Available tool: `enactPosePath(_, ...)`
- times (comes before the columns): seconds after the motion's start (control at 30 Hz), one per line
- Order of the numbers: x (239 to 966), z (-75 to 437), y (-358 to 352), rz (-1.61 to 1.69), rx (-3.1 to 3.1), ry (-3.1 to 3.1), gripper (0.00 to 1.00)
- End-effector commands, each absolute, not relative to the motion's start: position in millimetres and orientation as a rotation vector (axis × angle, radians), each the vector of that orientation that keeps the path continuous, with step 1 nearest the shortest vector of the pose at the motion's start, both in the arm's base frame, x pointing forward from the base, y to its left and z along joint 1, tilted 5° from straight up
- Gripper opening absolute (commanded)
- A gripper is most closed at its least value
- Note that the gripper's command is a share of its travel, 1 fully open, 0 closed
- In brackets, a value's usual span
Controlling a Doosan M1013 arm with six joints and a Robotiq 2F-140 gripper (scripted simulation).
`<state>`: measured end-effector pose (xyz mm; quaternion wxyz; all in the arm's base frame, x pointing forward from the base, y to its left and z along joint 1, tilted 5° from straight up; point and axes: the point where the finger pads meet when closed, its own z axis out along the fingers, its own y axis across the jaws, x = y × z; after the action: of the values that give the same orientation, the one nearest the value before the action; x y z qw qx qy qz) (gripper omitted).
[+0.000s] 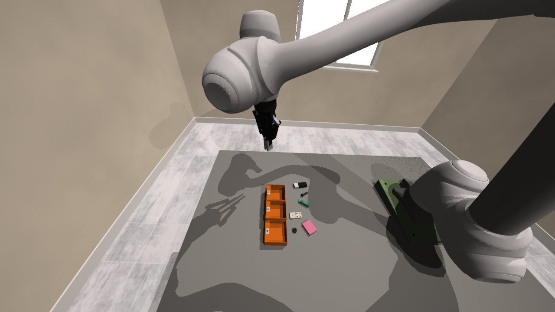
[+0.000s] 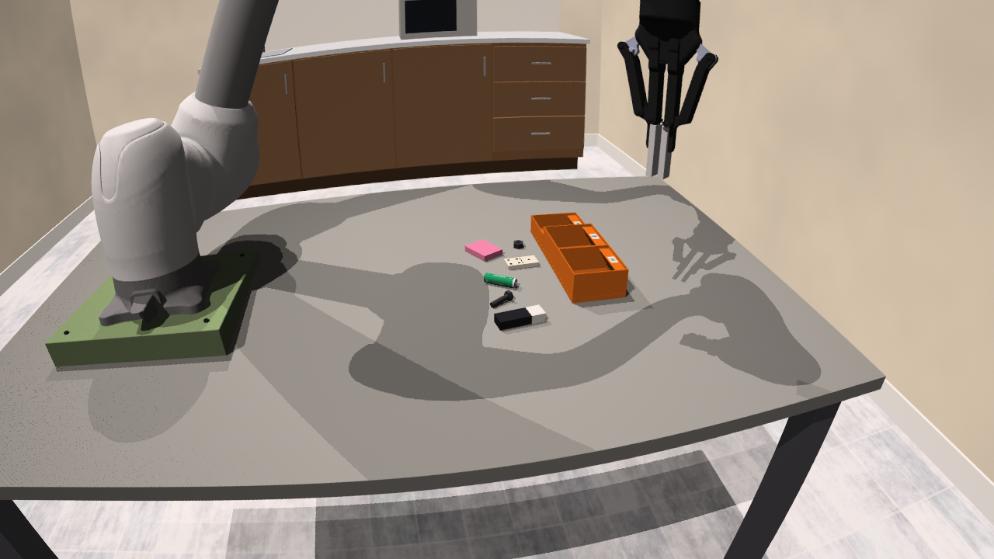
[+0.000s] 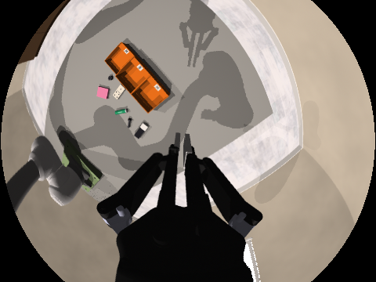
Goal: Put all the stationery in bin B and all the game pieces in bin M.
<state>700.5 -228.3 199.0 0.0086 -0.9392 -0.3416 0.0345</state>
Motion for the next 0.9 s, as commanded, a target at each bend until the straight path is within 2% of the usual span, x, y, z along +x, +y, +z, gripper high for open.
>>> enactPosePath(0.0, 689.4, 200.1, -211.6, 0.093, -2.968, -0.973, 0.05)
enactPosePath(0.87, 620.2, 197.8, -126.2, 0.024, -3.073, -0.364, 0.05)
